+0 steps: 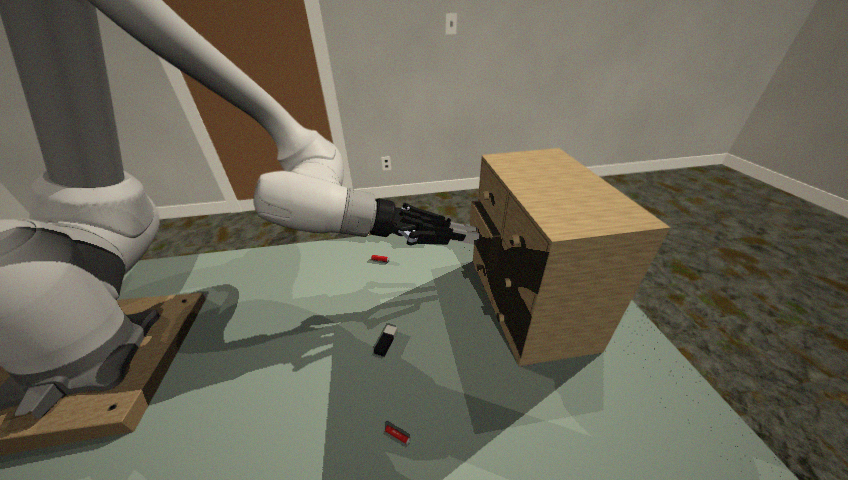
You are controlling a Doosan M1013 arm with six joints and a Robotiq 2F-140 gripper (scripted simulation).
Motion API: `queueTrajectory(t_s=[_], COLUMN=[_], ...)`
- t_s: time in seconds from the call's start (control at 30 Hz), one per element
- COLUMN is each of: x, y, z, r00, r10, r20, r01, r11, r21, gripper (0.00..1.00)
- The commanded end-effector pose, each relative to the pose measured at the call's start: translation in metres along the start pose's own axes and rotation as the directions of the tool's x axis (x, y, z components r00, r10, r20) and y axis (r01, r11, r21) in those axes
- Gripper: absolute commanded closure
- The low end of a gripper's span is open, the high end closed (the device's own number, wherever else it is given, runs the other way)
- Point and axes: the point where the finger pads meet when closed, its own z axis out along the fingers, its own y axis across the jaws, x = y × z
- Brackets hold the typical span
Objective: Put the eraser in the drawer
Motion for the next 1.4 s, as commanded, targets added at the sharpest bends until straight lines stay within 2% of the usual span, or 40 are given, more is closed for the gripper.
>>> queueTrajectory(t_s=[0.0, 0.87, 1.37], x=[-0.001, -0.013, -0.016], y=[0.000, 0.000, 0.000], z=[-0.003, -0.035, -0.045], r00=[1.000, 1.000, 1.000], r10=[0.000, 0.000, 0.000], r20=[0.000, 0.000, 0.000], r01=[0.000, 0.000, 0.000], r11=[1.000, 1.000, 1.000], r21=[0.000, 0.000, 0.000], gripper=[0.92, 0.92, 0.92])
